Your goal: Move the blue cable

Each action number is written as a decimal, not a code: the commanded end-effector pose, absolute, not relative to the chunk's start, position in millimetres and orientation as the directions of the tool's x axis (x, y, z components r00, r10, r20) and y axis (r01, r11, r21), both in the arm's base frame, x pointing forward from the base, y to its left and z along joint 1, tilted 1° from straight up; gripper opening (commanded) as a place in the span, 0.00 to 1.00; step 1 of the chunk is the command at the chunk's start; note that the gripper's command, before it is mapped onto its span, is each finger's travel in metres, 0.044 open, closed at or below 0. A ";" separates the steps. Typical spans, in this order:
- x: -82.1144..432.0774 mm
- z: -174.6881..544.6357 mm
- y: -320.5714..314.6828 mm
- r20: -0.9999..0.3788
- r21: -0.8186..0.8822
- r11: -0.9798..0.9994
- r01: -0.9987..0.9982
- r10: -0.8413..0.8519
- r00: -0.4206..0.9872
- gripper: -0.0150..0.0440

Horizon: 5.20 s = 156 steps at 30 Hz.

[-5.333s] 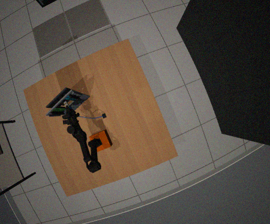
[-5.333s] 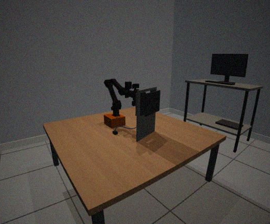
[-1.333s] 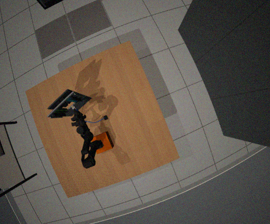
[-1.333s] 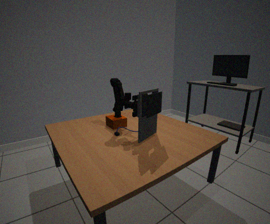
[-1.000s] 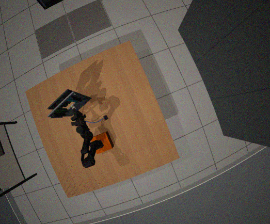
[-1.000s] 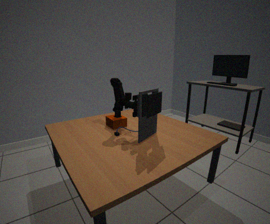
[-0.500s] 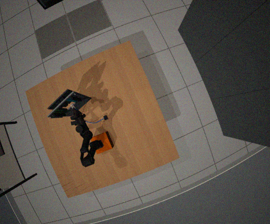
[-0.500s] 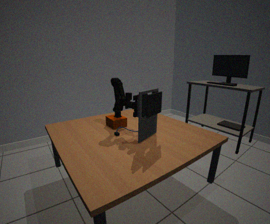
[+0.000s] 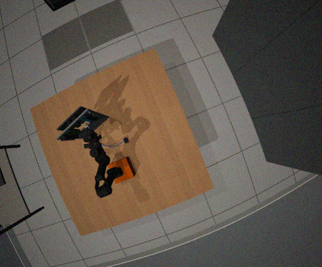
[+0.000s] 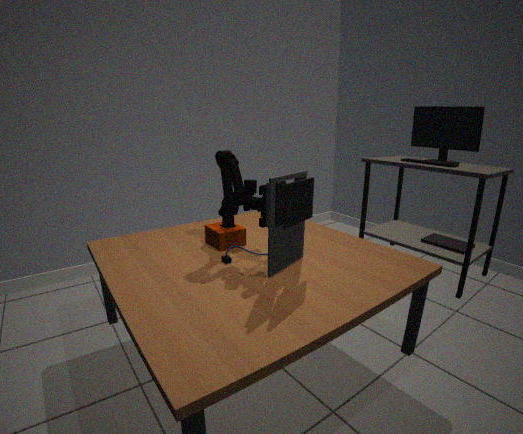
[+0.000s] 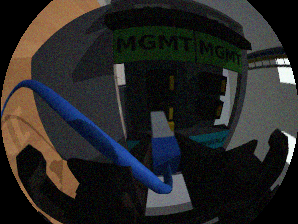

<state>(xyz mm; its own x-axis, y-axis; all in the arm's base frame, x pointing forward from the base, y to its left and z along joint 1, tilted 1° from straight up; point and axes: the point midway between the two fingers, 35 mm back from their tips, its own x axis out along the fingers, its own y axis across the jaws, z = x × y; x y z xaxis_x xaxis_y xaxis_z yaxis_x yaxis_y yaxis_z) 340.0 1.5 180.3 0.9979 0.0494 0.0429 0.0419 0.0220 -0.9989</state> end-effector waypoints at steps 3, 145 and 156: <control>343.9 185.1 2.0 0.058 -0.998 0.027 0.057 0.047 0.997 0.25; 373.6 185.4 8.8 0.071 -0.997 0.033 0.070 0.049 0.996 0.25; 375.6 185.6 9.2 0.072 -0.997 0.033 0.071 0.049 0.996 0.25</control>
